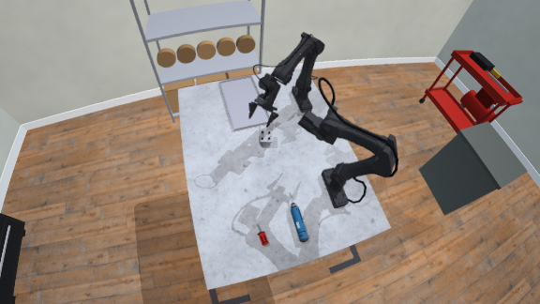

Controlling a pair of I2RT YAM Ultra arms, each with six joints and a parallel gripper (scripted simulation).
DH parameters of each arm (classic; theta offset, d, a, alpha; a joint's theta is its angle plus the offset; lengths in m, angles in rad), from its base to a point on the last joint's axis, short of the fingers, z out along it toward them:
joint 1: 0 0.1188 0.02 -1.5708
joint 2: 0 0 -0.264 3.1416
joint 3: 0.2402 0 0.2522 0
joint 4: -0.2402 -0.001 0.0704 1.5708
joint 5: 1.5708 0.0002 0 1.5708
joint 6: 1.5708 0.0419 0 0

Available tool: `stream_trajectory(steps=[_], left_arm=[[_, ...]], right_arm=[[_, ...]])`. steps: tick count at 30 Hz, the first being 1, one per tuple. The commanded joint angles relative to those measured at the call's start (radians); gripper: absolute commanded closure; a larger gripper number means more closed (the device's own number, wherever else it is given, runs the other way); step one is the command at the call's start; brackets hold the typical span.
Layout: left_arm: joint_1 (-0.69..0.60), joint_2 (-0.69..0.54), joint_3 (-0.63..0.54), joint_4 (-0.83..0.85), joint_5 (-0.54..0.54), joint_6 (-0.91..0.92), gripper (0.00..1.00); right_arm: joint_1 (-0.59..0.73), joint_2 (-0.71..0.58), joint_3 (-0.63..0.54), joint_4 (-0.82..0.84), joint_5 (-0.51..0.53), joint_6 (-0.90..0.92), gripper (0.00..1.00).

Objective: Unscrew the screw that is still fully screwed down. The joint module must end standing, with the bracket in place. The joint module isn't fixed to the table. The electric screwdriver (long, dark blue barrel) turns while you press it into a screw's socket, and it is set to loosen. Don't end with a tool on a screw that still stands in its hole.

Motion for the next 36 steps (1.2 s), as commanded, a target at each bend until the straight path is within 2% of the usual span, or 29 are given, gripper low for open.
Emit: stream_trajectory(steps=[1, 17, 18, 34, 35, 36], left_arm=[[0.000, -0.006, 0.008, -0.005, 0.017, -0.001, 0.00], [0.000, -0.006, 0.008, -0.005, 0.017, -0.001, 0.00], [0.000, -0.001, 0.004, 0.001, 0.001, 0.000, 0.18], [0.000, -0.001, 0.004, 0.001, 0.001, 0.000, 0.18], [0.000, -0.001, 0.004, 0.001, 0.001, 0.000, 0.35], [0.000, -0.001, 0.004, 0.001, 0.001, 0.000, 0.35]], right_arm=[[0.000, -0.010, 0.010, -0.003, -0.002, 0.000, 0.00], [0.000, -0.010, 0.010, -0.003, -0.002, 0.000, 0.00], [0.000, -0.005, 0.005, 0.004, 0.000, 0.000, 0.00], [0.000, -0.005, 0.005, 0.004, 0.000, 0.000, 0.00], [0.000, -0.005, 0.005, 0.004, 0.000, 0.000, 0.00], [0.000, -0.005, 0.005, 0.004, 0.000, 0.000, 0.00]])
